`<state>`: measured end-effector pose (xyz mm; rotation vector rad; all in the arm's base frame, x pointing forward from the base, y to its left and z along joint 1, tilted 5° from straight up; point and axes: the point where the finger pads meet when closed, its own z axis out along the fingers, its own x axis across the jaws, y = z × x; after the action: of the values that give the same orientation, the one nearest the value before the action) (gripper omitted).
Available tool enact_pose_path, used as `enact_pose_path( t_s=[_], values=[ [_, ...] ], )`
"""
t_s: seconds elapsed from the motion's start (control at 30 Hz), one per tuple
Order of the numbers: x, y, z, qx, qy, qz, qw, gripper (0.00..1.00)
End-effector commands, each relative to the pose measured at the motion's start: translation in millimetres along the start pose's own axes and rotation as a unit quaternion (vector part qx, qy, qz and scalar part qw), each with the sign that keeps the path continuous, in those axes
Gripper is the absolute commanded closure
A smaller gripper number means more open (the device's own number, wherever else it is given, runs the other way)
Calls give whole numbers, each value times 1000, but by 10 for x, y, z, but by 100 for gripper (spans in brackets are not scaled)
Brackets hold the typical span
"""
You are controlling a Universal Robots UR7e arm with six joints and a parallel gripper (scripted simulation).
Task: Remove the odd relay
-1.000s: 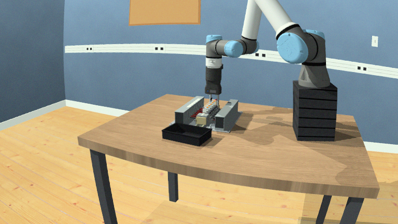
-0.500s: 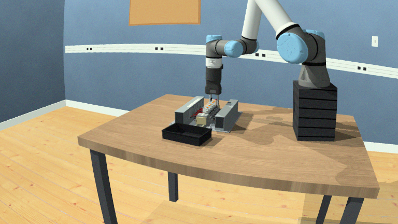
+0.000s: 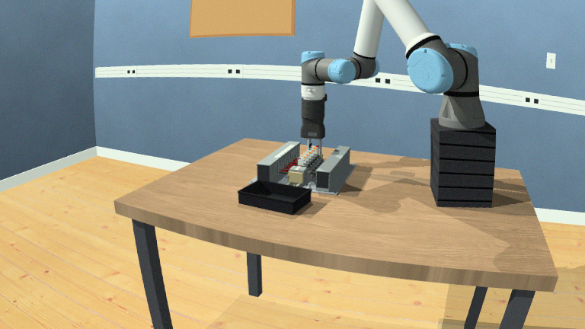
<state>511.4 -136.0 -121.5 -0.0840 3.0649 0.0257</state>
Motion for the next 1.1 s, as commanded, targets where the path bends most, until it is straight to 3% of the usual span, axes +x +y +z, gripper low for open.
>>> enact_pose_path(
  t_s=[0.0, 1.07],
  values=[
    [-8, -2, -6, 0, 4, 0, 1000, 100],
    [7, -2, -8, 0, -23, 0, 1000, 100]
  ],
)
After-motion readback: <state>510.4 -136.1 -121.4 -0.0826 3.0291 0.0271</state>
